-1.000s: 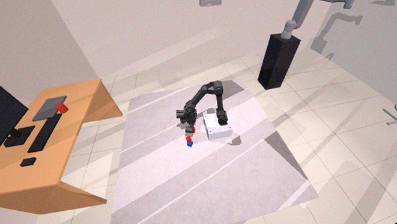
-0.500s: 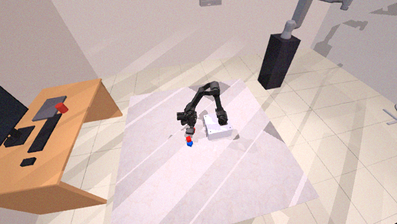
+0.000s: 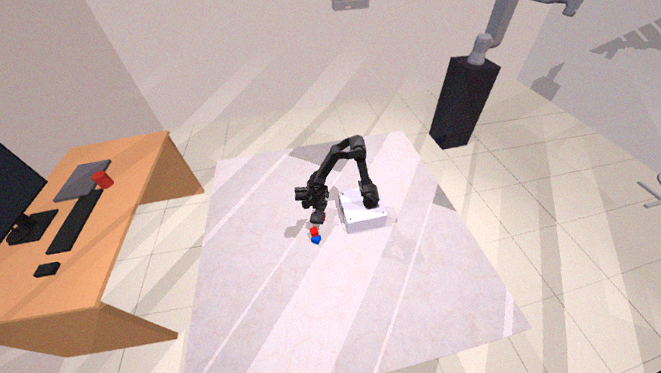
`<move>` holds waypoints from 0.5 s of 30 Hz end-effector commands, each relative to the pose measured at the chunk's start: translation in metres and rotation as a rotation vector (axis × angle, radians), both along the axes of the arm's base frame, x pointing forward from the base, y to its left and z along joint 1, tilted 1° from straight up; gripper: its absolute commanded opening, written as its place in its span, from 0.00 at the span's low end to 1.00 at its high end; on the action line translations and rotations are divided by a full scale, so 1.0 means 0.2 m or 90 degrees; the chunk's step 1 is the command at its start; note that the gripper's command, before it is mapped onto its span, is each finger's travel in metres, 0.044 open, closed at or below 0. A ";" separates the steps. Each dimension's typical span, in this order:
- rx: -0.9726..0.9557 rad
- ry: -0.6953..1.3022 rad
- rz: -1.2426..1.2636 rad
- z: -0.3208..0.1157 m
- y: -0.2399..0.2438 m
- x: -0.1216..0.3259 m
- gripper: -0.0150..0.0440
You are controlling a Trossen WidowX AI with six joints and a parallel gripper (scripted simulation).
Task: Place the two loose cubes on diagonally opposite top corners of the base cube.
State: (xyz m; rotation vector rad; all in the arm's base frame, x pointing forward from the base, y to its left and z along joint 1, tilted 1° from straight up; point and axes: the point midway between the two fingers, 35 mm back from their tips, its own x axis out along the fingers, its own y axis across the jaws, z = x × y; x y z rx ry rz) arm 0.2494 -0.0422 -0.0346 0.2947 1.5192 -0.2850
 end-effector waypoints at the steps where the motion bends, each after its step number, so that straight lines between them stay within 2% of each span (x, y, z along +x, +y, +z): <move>1: 0.001 -0.006 0.002 0.06 0.00 0.02 0.43; 15: 0.001 -0.006 0.002 0.27 -0.01 0.03 0.43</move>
